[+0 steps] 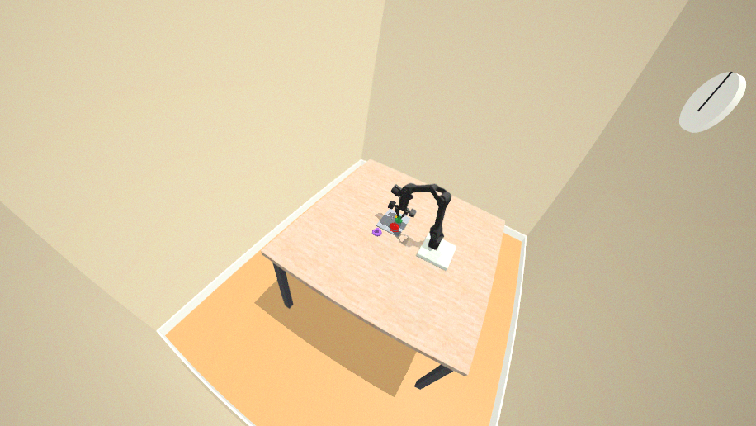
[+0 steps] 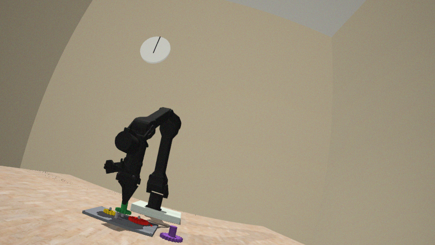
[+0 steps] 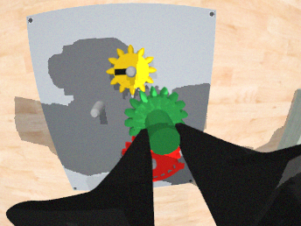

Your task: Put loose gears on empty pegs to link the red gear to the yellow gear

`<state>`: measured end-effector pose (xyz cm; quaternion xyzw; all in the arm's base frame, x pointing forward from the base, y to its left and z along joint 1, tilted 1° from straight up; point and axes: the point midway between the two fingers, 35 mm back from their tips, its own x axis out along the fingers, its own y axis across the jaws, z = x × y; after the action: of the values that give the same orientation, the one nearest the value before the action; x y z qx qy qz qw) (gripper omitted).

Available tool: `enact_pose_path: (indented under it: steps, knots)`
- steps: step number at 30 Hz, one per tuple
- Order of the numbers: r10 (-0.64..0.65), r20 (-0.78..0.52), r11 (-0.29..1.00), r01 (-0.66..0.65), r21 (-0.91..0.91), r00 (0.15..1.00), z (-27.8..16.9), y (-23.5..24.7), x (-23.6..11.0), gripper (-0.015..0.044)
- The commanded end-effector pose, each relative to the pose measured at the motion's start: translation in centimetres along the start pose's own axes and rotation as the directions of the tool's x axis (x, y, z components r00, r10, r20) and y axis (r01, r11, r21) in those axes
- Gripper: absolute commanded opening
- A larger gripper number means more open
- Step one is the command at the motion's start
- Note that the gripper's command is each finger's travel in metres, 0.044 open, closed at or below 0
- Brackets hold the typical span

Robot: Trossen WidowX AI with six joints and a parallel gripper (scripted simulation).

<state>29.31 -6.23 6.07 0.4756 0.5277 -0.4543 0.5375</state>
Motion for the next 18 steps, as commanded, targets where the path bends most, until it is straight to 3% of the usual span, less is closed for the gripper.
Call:
enact_pose_path:
  steps: [1, 8, 18]
  knots:
    - [-0.006, 0.0, 0.997, 0.006, 0.077, 1.0, -0.01, -0.1, 0.78, 0.0]
    - [-0.006, 0.001, 0.983, 0.006, 0.184, 1.0, 0.08, -0.15, 0.7, 0.0]
    - [-0.006, 0.0, 0.999, 0.006, 0.036, 1.0, 0.0, -0.04, 0.93, 0.0]
